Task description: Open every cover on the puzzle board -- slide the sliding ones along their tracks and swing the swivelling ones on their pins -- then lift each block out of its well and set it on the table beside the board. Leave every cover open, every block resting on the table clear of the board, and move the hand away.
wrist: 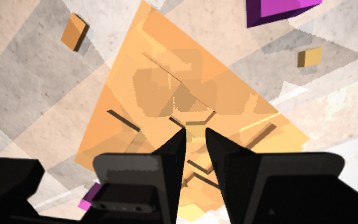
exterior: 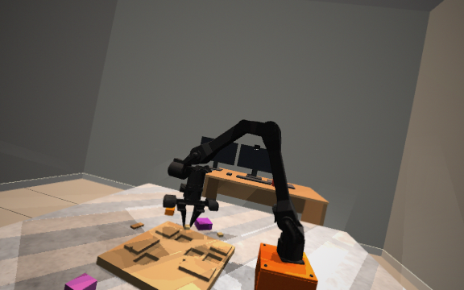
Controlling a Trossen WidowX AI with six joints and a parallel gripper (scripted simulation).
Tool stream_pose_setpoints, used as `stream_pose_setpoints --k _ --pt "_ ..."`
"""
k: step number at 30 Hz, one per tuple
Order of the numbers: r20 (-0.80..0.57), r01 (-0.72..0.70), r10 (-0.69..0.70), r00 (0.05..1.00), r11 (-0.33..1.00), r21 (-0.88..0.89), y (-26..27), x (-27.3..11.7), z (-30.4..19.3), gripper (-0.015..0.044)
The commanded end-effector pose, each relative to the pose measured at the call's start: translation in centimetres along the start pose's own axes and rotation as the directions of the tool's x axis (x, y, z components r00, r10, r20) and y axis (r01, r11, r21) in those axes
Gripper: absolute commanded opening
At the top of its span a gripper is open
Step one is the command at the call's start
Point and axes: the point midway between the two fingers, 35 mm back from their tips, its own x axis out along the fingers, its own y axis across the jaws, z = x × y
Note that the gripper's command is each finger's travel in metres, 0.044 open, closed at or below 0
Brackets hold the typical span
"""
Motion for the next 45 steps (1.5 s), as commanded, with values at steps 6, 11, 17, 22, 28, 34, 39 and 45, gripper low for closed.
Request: stream_pose_setpoints --k 6,11,17,22,28,34,39,45 --pt "0.006 -0.002 0.002 1.0 1.0 0.002 0.1 -2.3 0.1 0.008" --pt "0.006 -0.002 0.002 1.0 1.0 0.002 0.0 -3.6 0.1 0.008" --pt "0.006 0.0 0.0 1.0 1.0 0.002 -0.9 -4.1 0.5 0.008" --pt "0.006 0.002 -0.002 1.0 1.0 0.002 -2.6 -4.2 1.4 0.008" --pt "0.006 0.005 -0.005 1.0 1.0 0.002 -4.9 -4.3 2.3 0.008" --pt "0.007 0.007 -0.007 1.0 1.0 0.001 -7.2 -4.3 3.0 0.008" --pt "0.007 0.009 -0.009 1.0 1.0 0.001 -9.1 -4.4 3.5 0.008" --pt "0.007 0.012 -0.012 1.0 1.0 0.001 -11.4 -4.4 3.9 0.008"
